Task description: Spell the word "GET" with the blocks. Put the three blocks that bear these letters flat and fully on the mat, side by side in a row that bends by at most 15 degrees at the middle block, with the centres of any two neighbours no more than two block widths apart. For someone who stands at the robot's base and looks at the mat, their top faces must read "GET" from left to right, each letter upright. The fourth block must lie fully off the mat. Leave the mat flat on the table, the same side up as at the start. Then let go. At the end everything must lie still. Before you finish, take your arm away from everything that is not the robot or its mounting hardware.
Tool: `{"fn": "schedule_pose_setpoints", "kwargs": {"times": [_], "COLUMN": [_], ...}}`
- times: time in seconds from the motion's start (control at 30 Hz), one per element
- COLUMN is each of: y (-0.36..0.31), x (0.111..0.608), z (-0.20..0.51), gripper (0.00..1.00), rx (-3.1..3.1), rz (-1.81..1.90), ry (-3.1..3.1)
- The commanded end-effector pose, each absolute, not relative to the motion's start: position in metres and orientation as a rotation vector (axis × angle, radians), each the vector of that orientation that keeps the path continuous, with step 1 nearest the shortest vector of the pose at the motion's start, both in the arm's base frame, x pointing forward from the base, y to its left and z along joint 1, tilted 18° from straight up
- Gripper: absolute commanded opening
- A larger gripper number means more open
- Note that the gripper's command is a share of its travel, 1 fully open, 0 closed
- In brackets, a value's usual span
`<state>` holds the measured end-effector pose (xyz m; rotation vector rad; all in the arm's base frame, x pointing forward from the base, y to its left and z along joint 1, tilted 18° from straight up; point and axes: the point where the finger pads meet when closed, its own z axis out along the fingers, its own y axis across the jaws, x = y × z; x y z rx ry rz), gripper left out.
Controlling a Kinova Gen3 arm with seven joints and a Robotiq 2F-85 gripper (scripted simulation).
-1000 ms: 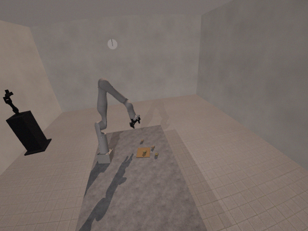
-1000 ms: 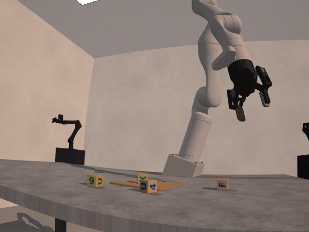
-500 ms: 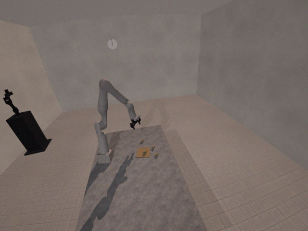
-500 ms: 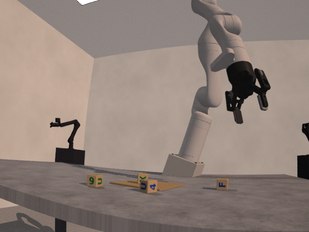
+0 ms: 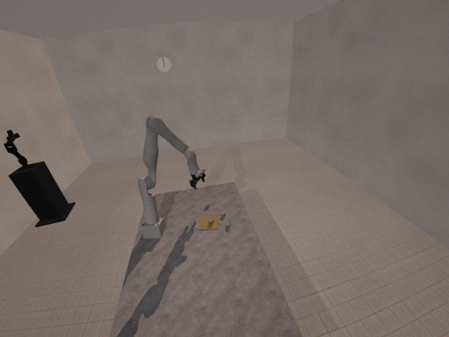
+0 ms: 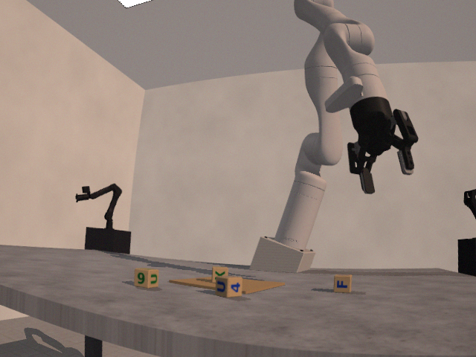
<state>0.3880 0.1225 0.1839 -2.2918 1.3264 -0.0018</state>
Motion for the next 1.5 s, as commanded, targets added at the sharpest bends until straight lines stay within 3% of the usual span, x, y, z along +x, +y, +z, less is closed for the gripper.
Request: {"fn": "schedule_pose_setpoints", "kwargs": {"times": [0.0,1.47], "y": [0.124,0.111], "x": [0.388,0.387], "z": [0.184,0.121], "gripper": [1.00,1.00], "rx": [-2.293,-2.493], "rz": [0.000,0.085], "ry": [1.322,1.331]}}
